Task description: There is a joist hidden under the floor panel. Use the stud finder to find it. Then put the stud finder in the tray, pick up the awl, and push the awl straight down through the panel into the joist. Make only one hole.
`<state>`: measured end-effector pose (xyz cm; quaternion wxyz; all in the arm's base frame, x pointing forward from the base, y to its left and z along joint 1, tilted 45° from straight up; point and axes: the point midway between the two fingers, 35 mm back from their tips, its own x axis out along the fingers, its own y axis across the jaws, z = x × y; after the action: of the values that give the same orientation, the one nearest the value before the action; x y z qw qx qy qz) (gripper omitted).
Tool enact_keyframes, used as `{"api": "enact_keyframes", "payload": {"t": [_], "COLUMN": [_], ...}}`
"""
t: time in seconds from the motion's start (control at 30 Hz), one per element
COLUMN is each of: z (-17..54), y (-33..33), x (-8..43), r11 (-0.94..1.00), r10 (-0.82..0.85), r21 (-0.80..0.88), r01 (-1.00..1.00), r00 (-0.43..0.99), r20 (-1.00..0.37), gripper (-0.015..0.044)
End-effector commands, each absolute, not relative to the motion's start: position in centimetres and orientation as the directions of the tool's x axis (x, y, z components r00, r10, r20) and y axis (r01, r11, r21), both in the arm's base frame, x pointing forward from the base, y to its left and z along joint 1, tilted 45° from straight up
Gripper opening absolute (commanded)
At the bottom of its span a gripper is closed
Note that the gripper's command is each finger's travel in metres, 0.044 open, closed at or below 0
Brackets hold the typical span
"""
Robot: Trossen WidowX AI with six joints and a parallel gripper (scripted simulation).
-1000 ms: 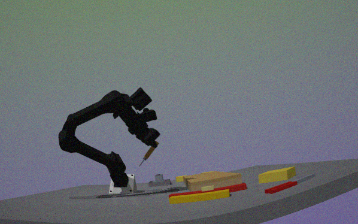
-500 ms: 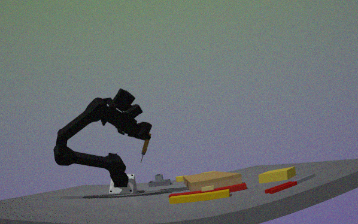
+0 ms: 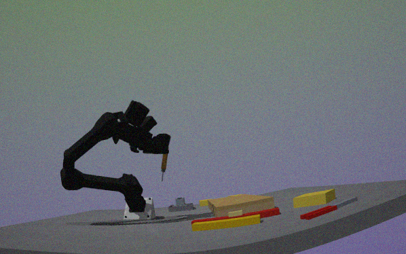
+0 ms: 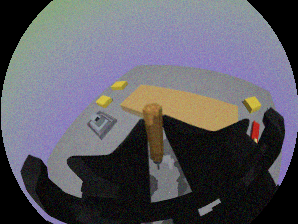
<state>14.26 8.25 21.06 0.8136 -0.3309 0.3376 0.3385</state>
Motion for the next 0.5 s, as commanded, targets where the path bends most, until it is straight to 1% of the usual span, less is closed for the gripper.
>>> {"api": "enact_keyframes", "payload": {"t": [0.0,0.47], "z": [21.8,22.3], "y": [9.0,10.4], "x": [15.1,18.2], "r11": [0.518,0.412], "r10": [0.346,0.343], "r21": [-0.306,-0.259], "r01": [-0.799,-0.874], "r00": [0.523,0.412], "r20": [-0.779,-0.844], "gripper": [0.0000,0.0000]}}
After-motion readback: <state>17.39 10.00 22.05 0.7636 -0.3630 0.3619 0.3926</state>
